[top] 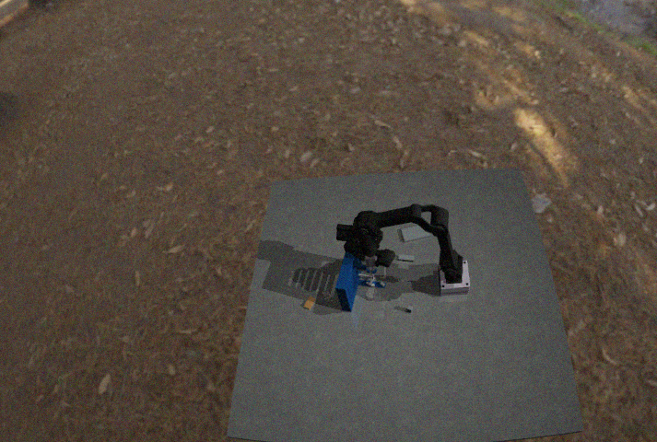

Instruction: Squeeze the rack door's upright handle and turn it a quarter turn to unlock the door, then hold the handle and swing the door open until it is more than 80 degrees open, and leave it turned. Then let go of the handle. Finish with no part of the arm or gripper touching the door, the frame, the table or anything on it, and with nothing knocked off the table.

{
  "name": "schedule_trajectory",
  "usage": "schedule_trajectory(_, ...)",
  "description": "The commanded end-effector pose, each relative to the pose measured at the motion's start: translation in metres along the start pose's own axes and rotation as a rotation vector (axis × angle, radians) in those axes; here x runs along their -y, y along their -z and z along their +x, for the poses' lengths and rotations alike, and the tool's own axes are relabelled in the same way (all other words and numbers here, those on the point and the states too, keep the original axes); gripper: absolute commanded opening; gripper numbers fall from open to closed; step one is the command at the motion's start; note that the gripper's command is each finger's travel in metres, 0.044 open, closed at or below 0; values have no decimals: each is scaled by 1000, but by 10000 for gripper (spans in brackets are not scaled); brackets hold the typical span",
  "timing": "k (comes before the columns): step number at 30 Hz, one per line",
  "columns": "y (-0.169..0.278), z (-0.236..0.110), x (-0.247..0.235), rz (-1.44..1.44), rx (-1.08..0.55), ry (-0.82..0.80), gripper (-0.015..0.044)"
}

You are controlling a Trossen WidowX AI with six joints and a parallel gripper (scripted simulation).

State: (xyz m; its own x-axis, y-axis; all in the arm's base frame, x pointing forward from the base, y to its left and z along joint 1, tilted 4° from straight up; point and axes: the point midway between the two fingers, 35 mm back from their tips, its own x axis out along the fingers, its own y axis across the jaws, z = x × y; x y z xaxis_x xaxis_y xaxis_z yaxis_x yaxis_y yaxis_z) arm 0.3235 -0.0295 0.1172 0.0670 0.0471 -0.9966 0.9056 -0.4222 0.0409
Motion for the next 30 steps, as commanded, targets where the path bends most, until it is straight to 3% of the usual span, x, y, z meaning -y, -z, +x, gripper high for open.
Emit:
schedule_trajectory(1,1,1,1,-125,-4,3,297)
schedule_trajectory(30,1,1,1,-1562,-5,-1,297)
